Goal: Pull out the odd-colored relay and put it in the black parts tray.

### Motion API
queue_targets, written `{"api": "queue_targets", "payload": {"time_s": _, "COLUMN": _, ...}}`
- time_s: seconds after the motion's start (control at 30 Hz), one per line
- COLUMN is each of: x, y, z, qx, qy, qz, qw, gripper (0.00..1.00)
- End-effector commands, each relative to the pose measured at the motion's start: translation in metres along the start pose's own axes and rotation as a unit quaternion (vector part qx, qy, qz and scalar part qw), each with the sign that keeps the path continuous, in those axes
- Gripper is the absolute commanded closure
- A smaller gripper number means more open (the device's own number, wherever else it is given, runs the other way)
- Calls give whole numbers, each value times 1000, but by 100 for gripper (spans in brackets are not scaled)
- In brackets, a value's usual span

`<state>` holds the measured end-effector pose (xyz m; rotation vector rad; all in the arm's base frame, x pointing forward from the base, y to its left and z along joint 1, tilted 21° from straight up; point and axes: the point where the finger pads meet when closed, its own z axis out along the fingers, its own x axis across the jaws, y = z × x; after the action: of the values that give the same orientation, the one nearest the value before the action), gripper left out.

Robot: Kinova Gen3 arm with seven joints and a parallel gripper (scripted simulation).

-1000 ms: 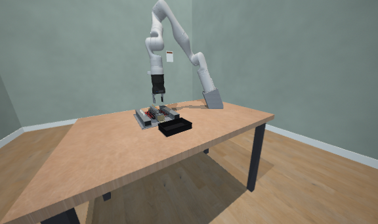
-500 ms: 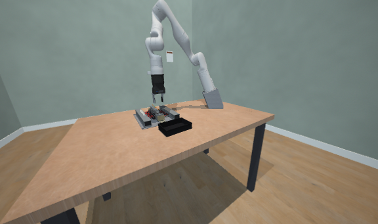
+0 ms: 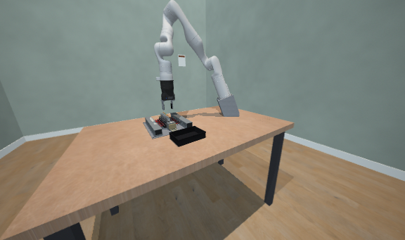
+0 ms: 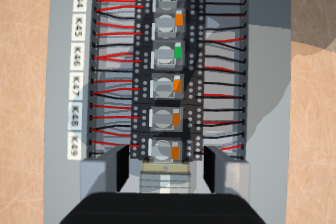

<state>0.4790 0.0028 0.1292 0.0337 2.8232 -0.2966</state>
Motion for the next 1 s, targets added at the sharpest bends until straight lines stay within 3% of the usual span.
{"api": "queue_targets", "payload": {"time_s": 0.0, "x": 0, "y": -31, "z": 0, "qx": 1, "qy": 0, "qz": 9, "qw": 1000, "gripper": 2}}
{"api": "queue_targets", "payload": {"time_s": 0.3, "x": 0, "y": -77, "z": 3, "qx": 1, "qy": 0, "qz": 9, "qw": 1000, "gripper": 2}}
{"api": "queue_targets", "payload": {"time_s": 0.97, "x": 1, "y": -84, "z": 4, "qx": 1, "qy": 0, "qz": 9, "qw": 1000, "gripper": 2}}
